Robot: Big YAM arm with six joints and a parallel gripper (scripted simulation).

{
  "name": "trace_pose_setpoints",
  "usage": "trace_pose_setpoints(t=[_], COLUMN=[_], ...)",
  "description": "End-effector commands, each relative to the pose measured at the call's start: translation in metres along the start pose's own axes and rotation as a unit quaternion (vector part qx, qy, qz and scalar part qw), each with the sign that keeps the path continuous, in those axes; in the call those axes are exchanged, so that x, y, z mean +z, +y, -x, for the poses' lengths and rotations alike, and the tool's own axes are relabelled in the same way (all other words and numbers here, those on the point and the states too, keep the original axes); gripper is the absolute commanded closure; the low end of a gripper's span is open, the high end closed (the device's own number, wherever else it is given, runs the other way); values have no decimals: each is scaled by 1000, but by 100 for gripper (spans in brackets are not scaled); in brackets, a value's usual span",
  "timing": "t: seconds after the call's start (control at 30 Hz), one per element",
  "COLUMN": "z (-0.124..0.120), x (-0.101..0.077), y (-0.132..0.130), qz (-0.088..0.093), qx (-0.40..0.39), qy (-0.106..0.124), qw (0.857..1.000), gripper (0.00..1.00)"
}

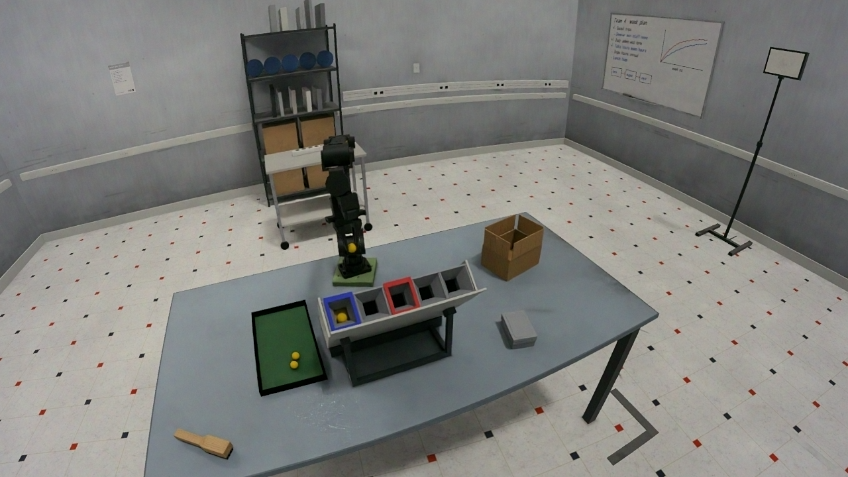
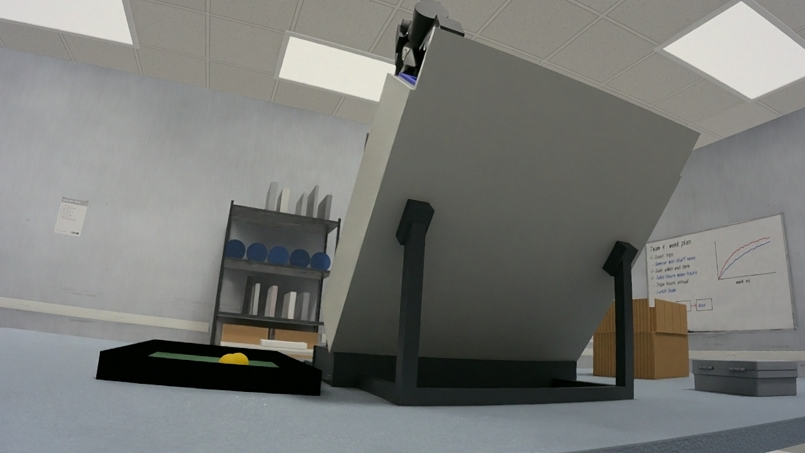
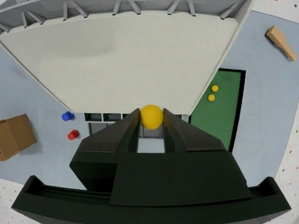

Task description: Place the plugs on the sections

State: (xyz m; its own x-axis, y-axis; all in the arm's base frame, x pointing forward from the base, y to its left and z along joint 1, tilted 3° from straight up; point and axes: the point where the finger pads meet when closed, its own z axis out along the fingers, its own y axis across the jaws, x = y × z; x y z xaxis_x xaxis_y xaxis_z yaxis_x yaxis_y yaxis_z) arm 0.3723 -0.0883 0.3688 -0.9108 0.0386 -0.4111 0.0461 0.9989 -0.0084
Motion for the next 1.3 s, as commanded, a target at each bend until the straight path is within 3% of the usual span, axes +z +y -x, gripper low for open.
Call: trace_pose_setpoints(t=[0.0,0.5,1.13,1.27], z=[21,21,21,57], x=[-27,-27,-27,-12], y=[-2,-1,-2,-2], qz=[-8,-2,-8,-8], qx=[2,0,3,3], qy=[-36,-9,-35,-34], qw=[999,1000,999,999], gripper=[100,100,100,100])
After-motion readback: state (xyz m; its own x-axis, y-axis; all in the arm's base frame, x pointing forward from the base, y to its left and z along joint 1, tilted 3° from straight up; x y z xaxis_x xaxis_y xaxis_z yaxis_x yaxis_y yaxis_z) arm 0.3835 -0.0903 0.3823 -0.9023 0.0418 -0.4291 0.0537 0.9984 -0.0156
